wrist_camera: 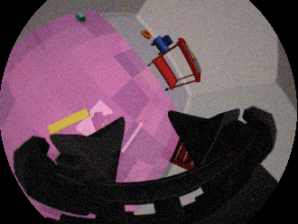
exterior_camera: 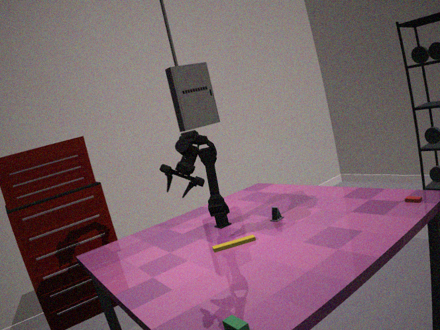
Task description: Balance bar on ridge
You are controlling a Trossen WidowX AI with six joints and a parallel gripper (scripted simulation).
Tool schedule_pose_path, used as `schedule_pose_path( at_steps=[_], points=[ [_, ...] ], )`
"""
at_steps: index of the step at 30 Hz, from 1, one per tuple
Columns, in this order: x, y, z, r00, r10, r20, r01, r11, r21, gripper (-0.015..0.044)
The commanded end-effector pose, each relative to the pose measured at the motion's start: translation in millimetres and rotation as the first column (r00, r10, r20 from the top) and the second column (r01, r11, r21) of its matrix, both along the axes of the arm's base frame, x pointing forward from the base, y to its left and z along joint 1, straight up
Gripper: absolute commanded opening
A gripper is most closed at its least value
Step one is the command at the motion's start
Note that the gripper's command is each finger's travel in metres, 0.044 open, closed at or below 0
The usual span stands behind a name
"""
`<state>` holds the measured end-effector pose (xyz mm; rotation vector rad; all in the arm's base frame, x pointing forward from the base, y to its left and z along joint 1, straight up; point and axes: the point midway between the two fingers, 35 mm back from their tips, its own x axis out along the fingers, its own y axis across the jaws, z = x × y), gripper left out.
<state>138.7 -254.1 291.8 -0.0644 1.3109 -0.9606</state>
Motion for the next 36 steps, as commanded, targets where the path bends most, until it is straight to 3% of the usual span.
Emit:
schedule_pose_path(
  at_steps=[1, 10, 20, 28, 36],
  points=[
    [24.7, 7.6, -21.5, 0.979, 0.19, -0.074, -0.184, 0.979, 0.085, 0.0315],
    [67.6, 31.4, -63.5, 0.82, 0.551, -0.157, -0.502, 0.823, 0.265, 0.0315],
    [105.2, 69.5, -108.9, 0.493, 0.858, -0.145, -0.74, 0.501, 0.449, 0.0315],
    [126.4, 106.6, -143.5, 0.166, 0.984, -0.068, -0.813, 0.176, 0.555, 0.0315],
    [138.2, 144.0, -173.2, -0.141, 0.989, 0.039, -0.784, -0.136, 0.606, 0.0315]
  ],
)
